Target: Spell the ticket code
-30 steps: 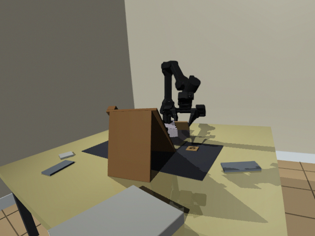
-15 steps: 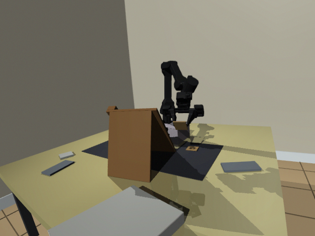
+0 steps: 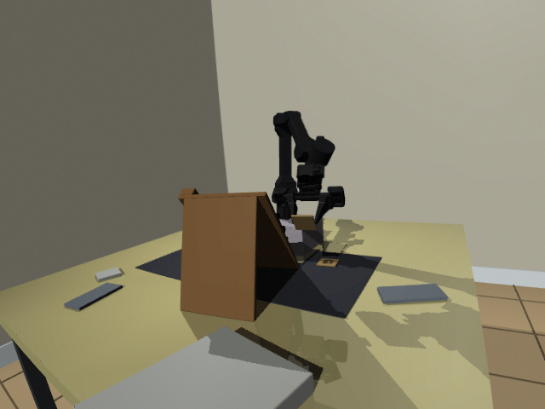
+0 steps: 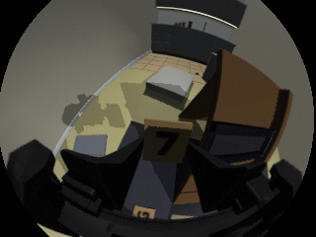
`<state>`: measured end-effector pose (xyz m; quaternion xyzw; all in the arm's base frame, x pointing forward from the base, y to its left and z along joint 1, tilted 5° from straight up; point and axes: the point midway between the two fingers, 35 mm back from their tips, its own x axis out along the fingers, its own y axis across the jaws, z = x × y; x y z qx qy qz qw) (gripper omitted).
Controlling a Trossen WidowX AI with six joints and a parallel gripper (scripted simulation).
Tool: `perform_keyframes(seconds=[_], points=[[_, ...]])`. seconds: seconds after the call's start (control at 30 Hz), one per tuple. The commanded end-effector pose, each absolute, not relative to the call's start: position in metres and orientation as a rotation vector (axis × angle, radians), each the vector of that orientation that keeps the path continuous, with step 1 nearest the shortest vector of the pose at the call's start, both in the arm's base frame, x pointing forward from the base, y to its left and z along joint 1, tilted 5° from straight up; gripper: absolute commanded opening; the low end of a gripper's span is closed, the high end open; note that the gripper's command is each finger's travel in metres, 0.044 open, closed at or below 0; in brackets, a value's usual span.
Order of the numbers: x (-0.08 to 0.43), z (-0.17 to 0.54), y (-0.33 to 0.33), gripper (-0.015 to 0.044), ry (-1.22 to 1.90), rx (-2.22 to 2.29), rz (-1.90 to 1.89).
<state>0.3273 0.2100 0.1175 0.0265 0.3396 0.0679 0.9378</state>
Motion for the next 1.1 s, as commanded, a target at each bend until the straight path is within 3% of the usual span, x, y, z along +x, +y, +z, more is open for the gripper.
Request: perform_keyframes(seconds=[0.0,1.07], points=[[0.328,0.121,0.208,0.0000,0.685,0.059,0.144],[0.330,0.119,0.192,0.0000,0.684,0.057,0.143]])
